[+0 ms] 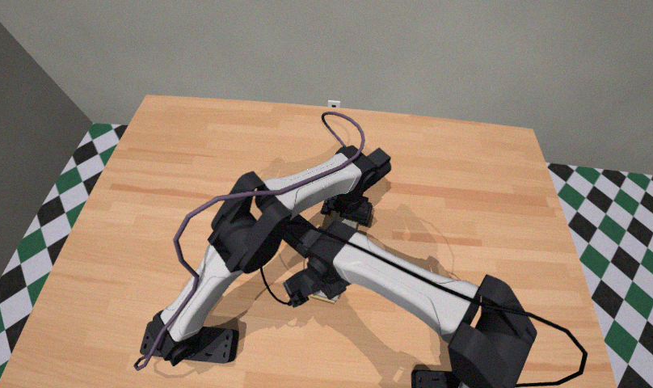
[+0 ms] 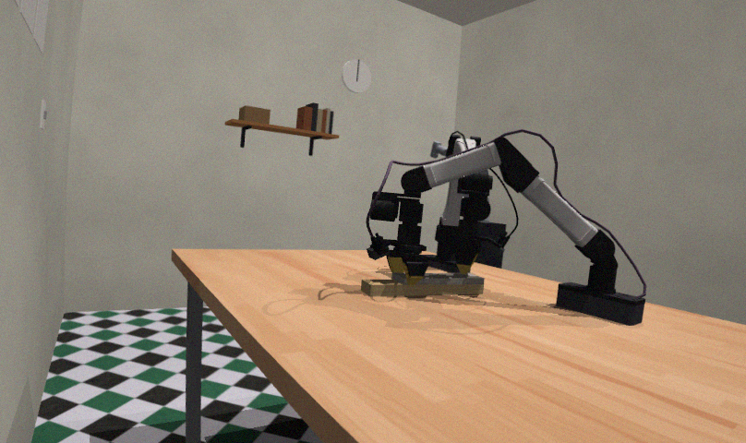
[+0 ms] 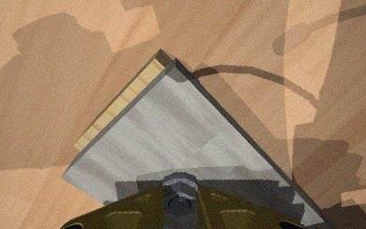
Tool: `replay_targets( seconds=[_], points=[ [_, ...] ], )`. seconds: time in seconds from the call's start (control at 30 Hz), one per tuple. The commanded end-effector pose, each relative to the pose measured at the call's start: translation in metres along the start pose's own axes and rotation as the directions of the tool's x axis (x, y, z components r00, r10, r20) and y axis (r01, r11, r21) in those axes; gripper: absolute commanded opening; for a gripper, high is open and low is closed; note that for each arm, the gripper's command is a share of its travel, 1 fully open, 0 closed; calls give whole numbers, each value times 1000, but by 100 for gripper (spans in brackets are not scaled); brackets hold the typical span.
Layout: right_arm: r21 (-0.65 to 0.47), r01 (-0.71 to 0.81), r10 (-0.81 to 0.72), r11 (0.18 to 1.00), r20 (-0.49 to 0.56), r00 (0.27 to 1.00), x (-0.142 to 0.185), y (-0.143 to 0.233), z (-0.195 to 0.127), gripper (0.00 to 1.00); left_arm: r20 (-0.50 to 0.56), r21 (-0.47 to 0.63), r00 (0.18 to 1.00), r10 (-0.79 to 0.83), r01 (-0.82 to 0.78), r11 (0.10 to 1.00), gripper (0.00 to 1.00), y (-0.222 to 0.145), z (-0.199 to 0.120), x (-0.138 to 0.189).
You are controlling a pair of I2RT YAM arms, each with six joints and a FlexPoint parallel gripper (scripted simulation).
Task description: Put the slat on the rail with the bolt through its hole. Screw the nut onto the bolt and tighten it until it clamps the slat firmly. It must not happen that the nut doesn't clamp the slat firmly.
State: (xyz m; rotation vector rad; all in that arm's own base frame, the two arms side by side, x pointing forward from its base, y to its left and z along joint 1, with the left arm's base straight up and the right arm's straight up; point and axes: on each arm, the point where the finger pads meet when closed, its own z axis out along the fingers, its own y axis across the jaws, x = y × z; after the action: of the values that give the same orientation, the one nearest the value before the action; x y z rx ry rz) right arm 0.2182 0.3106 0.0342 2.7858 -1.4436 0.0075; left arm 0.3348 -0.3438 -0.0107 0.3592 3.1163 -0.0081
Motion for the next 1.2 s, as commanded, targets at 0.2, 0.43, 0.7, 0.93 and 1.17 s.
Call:
replay_targets(
  seconds=[0.2,0.43,0.7,0.93,1.17],
  points=[
    [9,3,-3,1000,5,1000,-1,-1,-4,14,17,9,1000,4,-5,1000,67,-1,-7,-4],
    [9,3,-3,1000,5,1000,-1,-1,-4,14,17,9,1000,4,-5,1000,67,-1,-7,-4],
    [9,3,-3,1000,5,1000,-1,-1,-4,14,17,9,1000,4,-5,1000,67,-1,-7,-4],
    [3,-27,27,1000,3,1000,-1,0,-4,14,17,9,1000,4,-5,1000,67,-1,-7,-4],
    [-5,-260,260,965,-1,965,0,2,-3,14,17,9,1000,4,-5,1000,67,-1,-7,-4]
  ],
)
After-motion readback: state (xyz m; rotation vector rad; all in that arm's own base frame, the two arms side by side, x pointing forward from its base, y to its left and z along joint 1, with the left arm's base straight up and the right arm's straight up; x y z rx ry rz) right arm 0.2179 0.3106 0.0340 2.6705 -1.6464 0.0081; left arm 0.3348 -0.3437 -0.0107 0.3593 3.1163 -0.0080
